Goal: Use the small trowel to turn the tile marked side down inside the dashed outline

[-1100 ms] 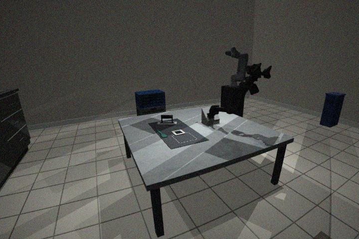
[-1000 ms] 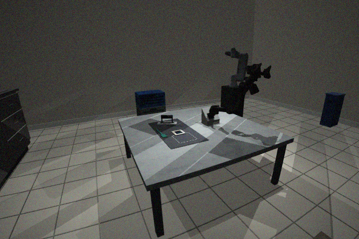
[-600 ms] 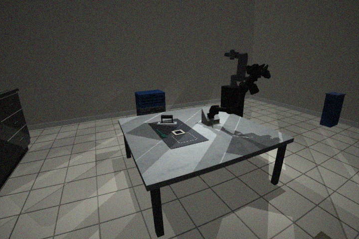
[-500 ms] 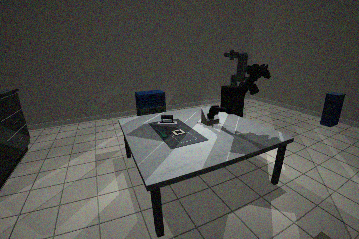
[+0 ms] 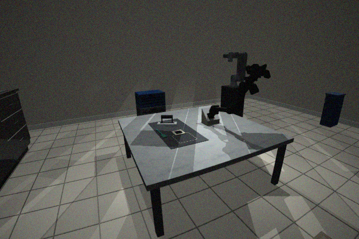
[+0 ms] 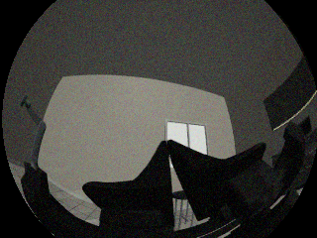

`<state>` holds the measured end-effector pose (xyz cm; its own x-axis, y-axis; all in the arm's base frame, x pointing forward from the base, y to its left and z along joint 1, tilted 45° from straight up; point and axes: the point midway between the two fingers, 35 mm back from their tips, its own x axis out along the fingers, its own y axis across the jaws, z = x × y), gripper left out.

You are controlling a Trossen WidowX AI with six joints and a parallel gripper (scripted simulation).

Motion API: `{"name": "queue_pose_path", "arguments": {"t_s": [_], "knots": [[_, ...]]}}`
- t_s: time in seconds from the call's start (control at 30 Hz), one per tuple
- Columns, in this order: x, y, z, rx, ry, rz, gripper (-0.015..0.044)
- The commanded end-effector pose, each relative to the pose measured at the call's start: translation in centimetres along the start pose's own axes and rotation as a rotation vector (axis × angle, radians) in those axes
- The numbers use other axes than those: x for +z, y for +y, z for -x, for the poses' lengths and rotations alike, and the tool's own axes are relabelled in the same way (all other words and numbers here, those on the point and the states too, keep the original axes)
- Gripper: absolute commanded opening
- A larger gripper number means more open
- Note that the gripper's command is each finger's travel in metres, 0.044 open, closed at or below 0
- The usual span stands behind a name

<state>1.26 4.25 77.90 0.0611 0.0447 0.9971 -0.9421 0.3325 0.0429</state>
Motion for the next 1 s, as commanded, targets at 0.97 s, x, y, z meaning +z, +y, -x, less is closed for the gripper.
{"name": "queue_pose_path", "arguments": {"t_s": [0.97], "knots": [[0.09, -0.02, 0.0, 0.0, -0.001, 0.0, 0.01]]}}
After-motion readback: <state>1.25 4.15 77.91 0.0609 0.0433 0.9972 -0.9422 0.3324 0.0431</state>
